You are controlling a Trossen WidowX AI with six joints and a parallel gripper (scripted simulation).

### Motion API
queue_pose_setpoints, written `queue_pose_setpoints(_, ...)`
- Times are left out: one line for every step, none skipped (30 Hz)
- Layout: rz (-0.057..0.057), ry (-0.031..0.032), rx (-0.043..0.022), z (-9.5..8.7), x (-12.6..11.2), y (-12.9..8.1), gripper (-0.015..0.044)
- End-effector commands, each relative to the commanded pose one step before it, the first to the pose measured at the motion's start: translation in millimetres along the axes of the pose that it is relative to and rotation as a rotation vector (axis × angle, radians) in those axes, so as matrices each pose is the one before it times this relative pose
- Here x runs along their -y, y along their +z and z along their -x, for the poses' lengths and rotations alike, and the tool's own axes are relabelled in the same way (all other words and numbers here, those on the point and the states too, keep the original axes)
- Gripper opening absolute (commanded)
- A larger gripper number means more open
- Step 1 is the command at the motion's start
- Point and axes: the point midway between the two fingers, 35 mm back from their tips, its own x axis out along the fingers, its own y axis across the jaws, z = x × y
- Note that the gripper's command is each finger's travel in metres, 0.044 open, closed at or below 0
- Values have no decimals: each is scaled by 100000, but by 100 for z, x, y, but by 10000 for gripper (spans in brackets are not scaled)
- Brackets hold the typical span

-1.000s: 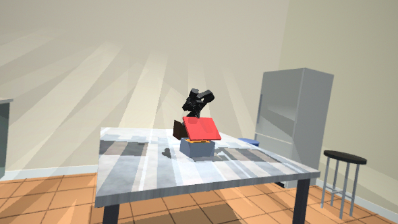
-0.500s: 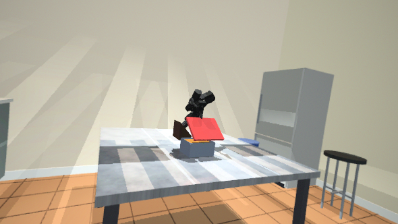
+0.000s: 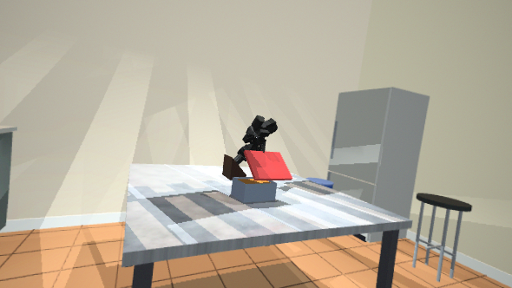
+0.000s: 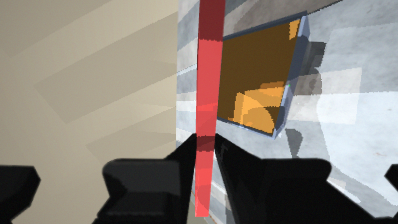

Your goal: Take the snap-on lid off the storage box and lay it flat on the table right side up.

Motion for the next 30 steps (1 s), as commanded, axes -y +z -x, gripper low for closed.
queue_pose_setpoints(-673,155,601,181,177,-820,0)
queue_pose_setpoints(-12,-3,-5,15,14,-199,0)
queue_pose_setpoints(-12,-3,-5,15,14,-199,0)
queue_pose_setpoints(-12,-3,-5,15,14,-199,0)
queue_pose_setpoints(-12,-3,-5,15,14,-199,0)
queue_pose_setpoints(-12,-3,-5,16,14,-199,0)
queue_pose_setpoints(-12,-3,-5,16,14,-199,0)
queue_pose_setpoints(-12,-3,-5,16,14,-199,0)
queue_pose_setpoints(-12,-3,-5,16,14,-199,0)
queue_pose_setpoints(-12,-3,-5,16,14,-199,0)
queue_pose_setpoints(-12,-3,-5,16,14,-199,0)
queue_pose_setpoints(-12,-3,-5,16,14,-199,0)
queue_pose_setpoints(-12,-3,-4,16,14,-199,0)
queue_pose_setpoints(-12,-3,-4,16,14,-199,0)
queue_pose_setpoints(-11,-3,-4,16,14,-199,0)
queue_pose_setpoints(-11,-3,-4,16,14,-199,0)
queue_pose_setpoints(-11,-3,-4,16,14,-199,0)
queue_pose_setpoints(-11,-3,-4,16,14,-199,0)
queue_pose_setpoints(-11,-3,-4,16,14,-199,0)
queue_pose_setpoints(-11,-3,-4,16,14,-199,0)
queue_pose_setpoints(-11,-3,-4,16,14,-199,0)
queue_pose_setpoints(-11,-3,-4,16,14,-199,0)
queue_pose_setpoints(-11,-3,-4,16,14,-199,0)
queue_pose_setpoints(-11,-3,-4,16,14,-199,0)
queue_pose_setpoints(-11,-3,-4,16,14,-199,0)
queue_pose_setpoints(-11,-3,-4,16,14,-199,0)
queue_pose_setpoints(-11,-3,-4,16,14,-199,0)
queue_pose_setpoints(-11,-2,-4,16,14,-199,0)
queue_pose_setpoints(-11,-2,-4,16,14,-199,0)
queue_pose_setpoints(-10,-2,-4,16,14,-199,0)
